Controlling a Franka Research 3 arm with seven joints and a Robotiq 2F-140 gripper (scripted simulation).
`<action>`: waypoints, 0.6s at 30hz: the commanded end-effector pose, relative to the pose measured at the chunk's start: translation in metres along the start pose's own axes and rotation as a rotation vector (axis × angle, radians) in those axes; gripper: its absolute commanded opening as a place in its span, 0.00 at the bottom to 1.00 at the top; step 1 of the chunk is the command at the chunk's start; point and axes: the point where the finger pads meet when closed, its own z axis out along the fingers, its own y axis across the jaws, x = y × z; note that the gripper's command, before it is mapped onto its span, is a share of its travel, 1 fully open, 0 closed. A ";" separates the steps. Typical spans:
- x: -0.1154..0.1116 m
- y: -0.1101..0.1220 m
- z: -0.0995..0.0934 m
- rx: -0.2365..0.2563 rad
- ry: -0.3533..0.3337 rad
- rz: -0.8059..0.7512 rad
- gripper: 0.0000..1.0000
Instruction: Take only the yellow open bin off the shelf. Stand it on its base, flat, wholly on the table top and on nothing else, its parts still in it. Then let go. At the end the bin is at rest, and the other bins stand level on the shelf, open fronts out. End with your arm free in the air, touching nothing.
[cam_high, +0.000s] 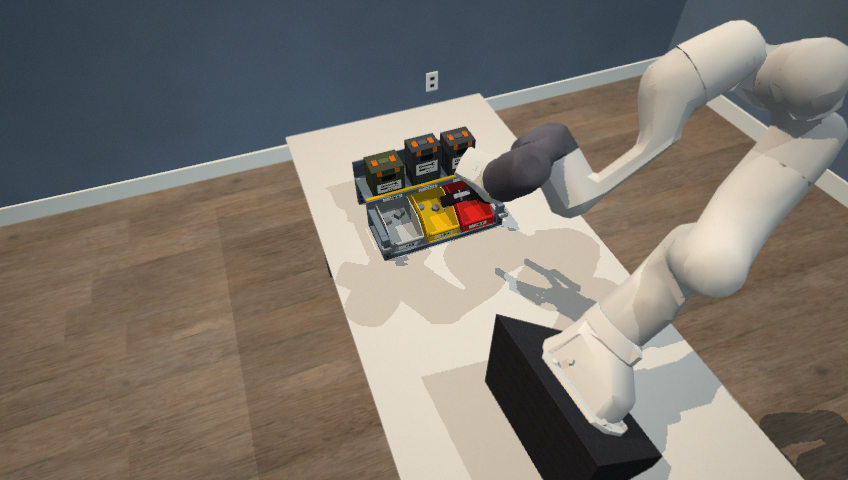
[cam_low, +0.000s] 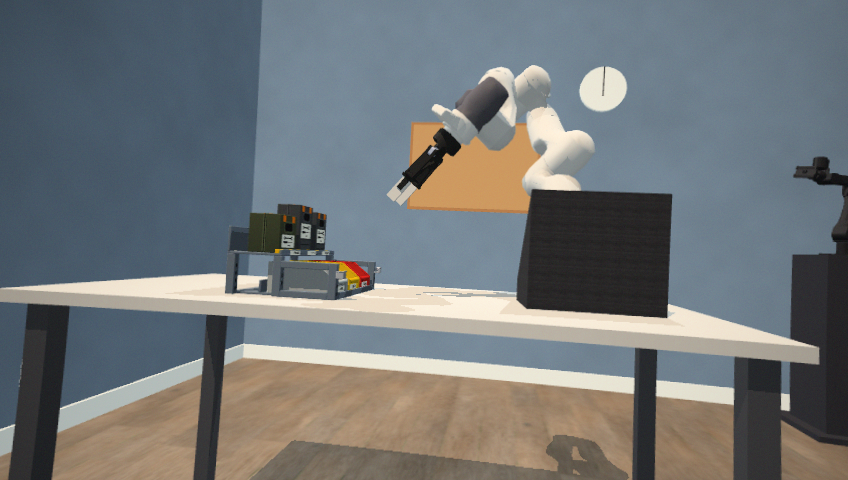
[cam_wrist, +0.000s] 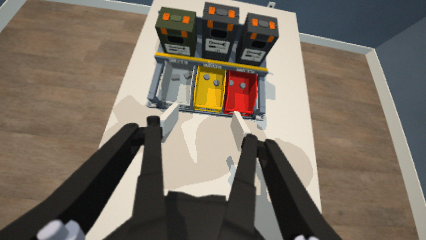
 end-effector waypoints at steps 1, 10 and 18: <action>-0.002 0.000 -0.001 -0.001 -0.003 -0.002 0.57; 0.000 0.001 -0.001 -0.001 -0.002 -0.001 0.57; 0.000 0.002 -0.002 -0.001 -0.003 -0.002 0.57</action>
